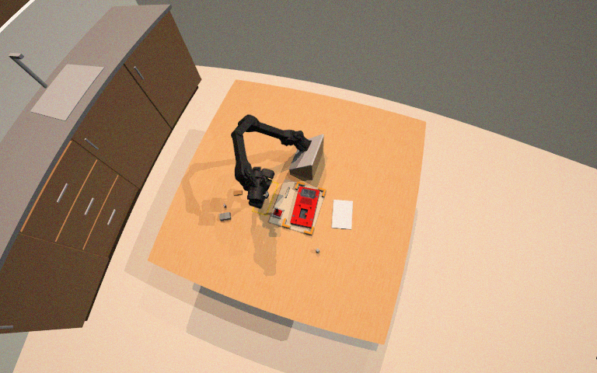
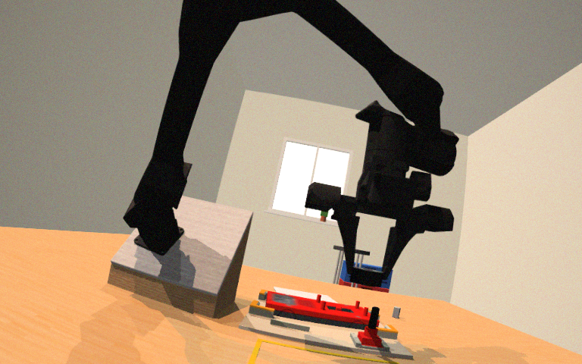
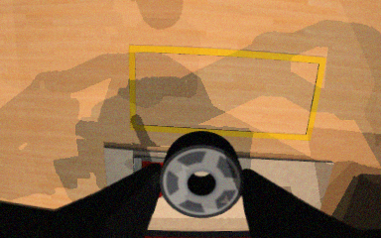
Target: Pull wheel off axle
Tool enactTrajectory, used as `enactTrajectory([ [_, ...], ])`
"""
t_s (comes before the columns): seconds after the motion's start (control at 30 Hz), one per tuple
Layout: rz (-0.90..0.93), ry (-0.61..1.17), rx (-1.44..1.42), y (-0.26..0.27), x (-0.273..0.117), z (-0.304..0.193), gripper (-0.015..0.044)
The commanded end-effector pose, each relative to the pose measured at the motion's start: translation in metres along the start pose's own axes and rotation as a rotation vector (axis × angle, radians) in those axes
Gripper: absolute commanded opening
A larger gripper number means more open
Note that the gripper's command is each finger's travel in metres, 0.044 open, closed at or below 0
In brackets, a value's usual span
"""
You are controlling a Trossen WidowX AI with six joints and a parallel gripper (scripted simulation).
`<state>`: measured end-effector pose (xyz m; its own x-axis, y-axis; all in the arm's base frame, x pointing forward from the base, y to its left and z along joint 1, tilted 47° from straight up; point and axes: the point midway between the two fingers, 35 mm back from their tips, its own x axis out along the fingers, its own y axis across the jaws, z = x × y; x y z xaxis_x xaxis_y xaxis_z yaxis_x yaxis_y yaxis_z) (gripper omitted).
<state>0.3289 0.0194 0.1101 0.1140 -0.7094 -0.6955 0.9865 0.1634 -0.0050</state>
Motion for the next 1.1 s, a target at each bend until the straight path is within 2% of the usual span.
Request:
enactTrajectory([
  [0.0,-0.001,-0.007,-0.007,-0.011,0.0,0.013,0.0],
  [0.33,-0.002,-0.007,-0.006,-0.022,0.001,0.025,0.0],
  [0.67,-0.001,-0.008,-0.006,-0.022,0.021,0.025,0.0],
  [1.07,0.0,-0.007,-0.005,-0.02,0.08,0.025,0.0],
])
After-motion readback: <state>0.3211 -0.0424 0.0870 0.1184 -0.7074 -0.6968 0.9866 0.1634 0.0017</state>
